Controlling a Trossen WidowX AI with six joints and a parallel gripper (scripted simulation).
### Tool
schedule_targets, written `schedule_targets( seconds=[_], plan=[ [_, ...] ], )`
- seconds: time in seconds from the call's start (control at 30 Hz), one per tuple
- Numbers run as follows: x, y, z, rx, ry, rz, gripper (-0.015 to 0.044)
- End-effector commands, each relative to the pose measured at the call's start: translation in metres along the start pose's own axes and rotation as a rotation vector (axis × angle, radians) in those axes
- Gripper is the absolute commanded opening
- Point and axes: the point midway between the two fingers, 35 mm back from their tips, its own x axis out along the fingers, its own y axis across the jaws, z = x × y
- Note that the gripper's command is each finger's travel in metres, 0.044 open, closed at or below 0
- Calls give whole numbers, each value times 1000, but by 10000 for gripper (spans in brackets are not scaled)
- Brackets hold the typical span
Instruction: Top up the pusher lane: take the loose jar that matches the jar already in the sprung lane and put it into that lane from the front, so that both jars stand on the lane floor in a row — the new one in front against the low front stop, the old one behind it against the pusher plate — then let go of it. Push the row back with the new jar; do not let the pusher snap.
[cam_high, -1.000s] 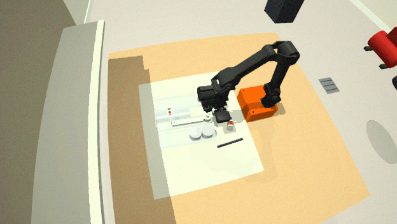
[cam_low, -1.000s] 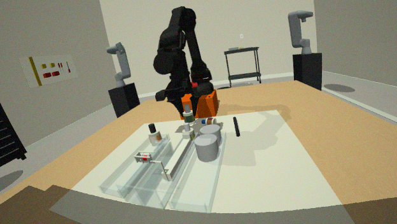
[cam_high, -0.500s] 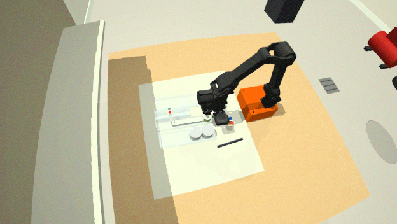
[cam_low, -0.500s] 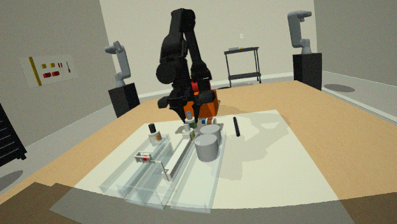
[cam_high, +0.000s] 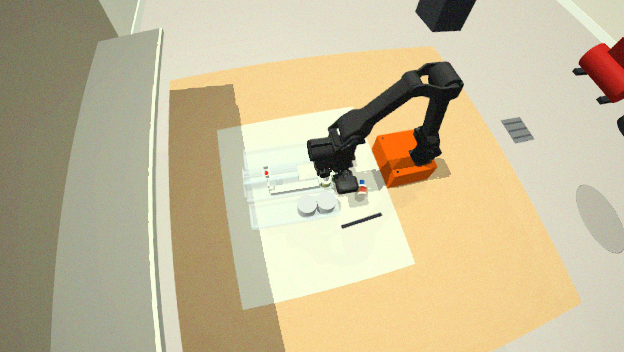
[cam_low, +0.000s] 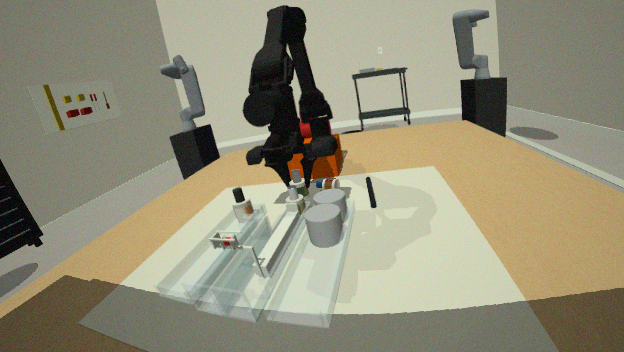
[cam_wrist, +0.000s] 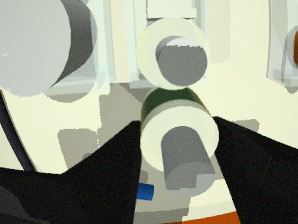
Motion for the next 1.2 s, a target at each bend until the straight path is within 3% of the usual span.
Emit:
schedule_targets(
  seconds=[0.0, 1.17],
  plan=[
    [0, 0, 3, 3, 2, 2, 0],
    [0, 0, 18, 3, 0, 2, 0]
  ],
)
